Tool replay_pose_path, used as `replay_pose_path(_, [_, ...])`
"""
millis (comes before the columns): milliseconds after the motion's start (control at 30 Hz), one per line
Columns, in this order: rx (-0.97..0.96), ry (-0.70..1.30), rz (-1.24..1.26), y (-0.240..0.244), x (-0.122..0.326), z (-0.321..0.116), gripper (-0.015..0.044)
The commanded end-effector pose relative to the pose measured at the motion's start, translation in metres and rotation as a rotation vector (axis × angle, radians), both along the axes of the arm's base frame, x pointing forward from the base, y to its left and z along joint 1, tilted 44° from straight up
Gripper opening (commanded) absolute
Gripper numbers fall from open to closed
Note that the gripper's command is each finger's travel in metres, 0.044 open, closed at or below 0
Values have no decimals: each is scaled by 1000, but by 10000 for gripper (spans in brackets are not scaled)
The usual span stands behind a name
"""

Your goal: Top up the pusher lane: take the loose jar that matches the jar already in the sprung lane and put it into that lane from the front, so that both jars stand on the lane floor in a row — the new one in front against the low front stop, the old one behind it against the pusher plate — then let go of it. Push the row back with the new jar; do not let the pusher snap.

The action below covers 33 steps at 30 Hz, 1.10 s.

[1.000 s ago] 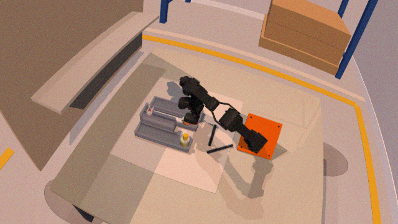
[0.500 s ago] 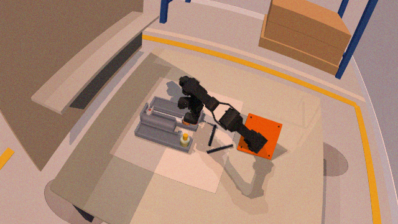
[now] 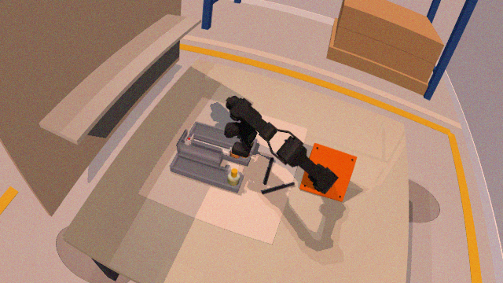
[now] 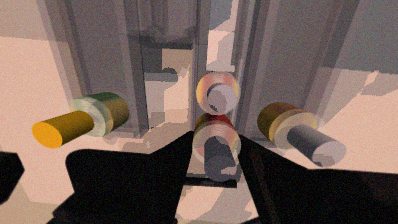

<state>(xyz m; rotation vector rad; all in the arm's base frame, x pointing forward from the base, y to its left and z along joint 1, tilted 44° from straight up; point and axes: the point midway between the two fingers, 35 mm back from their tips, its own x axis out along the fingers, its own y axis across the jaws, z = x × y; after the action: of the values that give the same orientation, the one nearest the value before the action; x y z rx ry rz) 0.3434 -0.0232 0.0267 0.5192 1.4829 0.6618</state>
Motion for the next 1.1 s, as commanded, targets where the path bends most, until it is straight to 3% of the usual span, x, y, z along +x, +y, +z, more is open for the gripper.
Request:
replay_pose_path(0, [7,-25,-9,0,6,3,0])
replay_pose_path(1067, [7,-25,-9,1,9,2,0])
